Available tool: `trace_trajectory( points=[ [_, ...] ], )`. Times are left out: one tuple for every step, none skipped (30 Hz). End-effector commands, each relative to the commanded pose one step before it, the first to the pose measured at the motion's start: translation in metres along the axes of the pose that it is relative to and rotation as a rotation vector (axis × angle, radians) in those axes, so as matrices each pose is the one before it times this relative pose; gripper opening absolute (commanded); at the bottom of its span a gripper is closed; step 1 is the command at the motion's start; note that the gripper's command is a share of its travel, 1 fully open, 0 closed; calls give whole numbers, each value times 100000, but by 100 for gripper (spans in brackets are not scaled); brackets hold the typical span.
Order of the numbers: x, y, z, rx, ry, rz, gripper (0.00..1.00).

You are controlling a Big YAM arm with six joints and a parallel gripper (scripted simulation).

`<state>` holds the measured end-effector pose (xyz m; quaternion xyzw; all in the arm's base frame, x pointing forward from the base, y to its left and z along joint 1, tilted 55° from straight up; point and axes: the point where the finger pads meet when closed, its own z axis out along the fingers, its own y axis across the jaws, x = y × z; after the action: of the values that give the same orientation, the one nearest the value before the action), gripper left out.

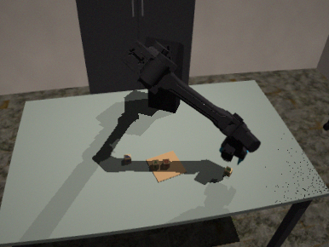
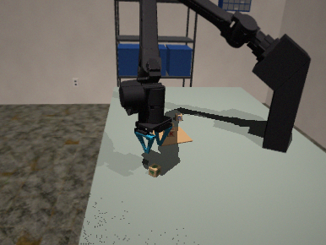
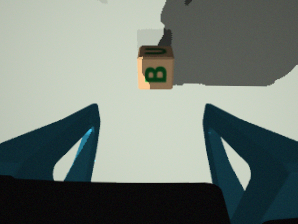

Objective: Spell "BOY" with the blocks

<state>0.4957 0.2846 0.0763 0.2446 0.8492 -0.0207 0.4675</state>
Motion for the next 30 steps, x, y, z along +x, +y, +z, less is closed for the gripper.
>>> trace_trajectory(
  points=[
    [507,-305,907,1963,680,-493,65],
    [-19,-1,18,1,-22,34,65],
    [-36,-3,33,4,-43,64,65],
    [-58,-5,53,7,-69,101,65],
    [-61,16,50,-47,-90,104,65],
    [-40,62,21,-167,-99,65,65],
    [-51,79,27,-214,-126,83,65],
    [-63,98,34,-264,-156,102,65],
    [-76,117,41,-316,-189,122,65],
    [-62,91,49,-209,-126,-54,65],
    [-42,58,56,-74,-43,-121,65],
    [0,0,0,0,0,0,65],
    [0,0,0,0,0,0,65],
    [17,-34,75,65,-15,456,65],
    [2,12,79,-31,33,-373,65],
    [-8,17,88,-29,2,-82,65],
    [-8,10,97,-13,-13,17,65],
    [3,-3,106,0,3,-4,65],
    [13,-15,116,13,15,-23,65],
    [13,-16,123,16,13,-24,65],
    [5,-5,128,3,4,-7,65],
    [-2,5,134,-11,-4,8,65],
    [1,1,140,-6,-1,2,65],
    [7,-7,145,5,5,-10,65],
    [7,-7,150,6,4,-11,65],
    [7,-8,154,6,4,-11,65],
    [7,-8,157,7,3,-11,65],
    [7,-8,160,7,3,-11,65],
    [0,0,0,0,0,0,65],
    [0,0,0,0,0,0,65]
  ],
)
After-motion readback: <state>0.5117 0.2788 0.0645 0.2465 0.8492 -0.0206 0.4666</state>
